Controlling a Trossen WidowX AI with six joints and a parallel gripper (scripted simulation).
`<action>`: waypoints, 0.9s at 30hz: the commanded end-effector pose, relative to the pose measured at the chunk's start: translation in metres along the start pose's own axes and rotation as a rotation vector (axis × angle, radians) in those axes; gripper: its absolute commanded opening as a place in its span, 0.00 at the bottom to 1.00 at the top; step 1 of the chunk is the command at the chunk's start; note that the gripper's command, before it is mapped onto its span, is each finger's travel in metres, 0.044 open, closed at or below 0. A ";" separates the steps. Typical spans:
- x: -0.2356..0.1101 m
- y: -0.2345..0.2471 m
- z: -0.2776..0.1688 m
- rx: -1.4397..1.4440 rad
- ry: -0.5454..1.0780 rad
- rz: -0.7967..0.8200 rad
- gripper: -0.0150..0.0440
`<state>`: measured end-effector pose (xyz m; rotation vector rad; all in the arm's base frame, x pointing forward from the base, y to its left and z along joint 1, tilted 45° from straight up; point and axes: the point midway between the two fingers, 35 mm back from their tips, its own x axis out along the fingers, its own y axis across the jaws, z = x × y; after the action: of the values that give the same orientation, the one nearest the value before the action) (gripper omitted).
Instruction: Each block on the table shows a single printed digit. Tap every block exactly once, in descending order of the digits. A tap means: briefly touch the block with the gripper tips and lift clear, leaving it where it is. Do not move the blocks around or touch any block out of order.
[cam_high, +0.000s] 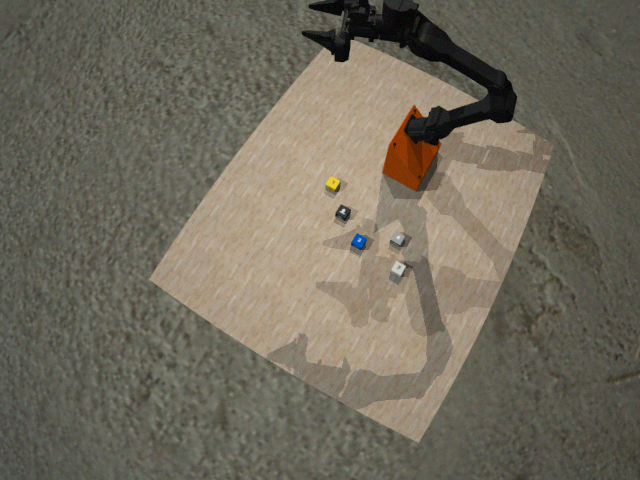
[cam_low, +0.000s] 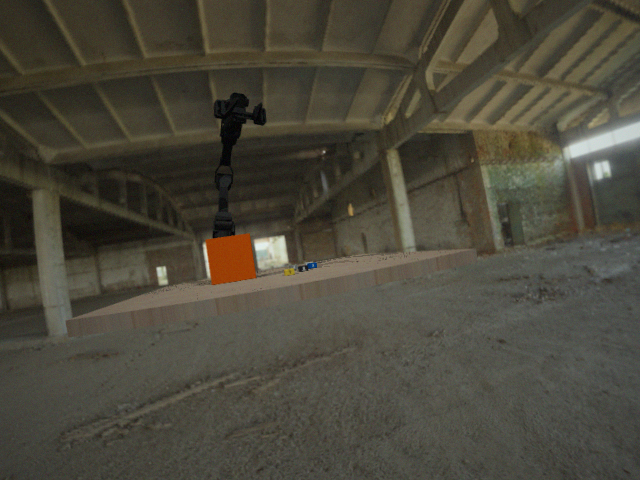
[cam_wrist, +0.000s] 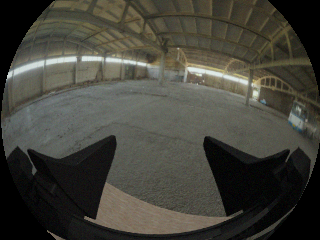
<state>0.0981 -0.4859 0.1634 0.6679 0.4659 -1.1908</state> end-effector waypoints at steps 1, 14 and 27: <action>0.029 0.032 -0.064 -0.144 0.206 0.090 0.93; 0.033 0.113 -0.267 -0.601 0.804 0.484 0.93; -0.052 0.138 -0.418 -0.885 1.311 0.954 0.93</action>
<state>0.2235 -0.1516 -0.0710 0.6498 1.4205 0.4236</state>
